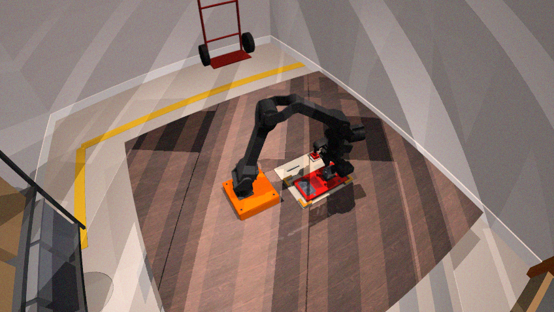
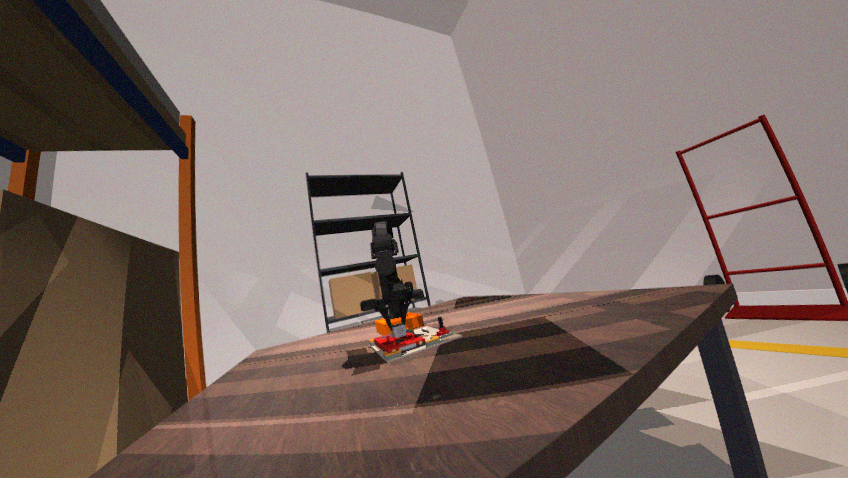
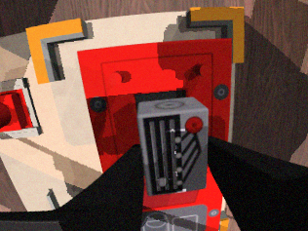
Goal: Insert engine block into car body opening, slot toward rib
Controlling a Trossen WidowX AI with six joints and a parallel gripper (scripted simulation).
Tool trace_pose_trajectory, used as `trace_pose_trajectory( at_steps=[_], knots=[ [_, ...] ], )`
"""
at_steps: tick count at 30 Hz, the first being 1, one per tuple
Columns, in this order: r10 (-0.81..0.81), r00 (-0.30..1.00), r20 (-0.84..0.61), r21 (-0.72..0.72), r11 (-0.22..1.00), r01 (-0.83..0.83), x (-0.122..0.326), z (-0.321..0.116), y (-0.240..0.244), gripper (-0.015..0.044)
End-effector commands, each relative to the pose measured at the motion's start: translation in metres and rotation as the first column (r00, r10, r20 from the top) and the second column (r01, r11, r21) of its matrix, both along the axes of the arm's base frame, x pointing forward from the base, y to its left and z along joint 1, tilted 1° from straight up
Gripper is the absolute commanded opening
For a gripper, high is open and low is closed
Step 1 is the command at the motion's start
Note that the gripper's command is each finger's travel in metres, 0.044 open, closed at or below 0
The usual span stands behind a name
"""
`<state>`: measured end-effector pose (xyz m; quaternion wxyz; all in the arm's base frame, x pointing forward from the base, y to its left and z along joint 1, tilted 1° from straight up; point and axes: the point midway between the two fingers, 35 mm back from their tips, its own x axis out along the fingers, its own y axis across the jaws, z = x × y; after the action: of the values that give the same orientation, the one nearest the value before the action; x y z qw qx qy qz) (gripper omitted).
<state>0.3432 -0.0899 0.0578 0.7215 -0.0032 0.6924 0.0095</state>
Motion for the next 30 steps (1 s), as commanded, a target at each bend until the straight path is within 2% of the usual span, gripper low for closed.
trace_pose_trajectory(
  at_steps=[1,30],
  knots=[
    [0.003,1.0,-0.002,0.006,1.0,-0.003,0.0003,-0.0026,0.0011,0.0158],
    [-0.005,1.0,-0.002,0.007,1.0,0.005,0.0005,-0.0077,0.0015,0.0158]
  ],
)
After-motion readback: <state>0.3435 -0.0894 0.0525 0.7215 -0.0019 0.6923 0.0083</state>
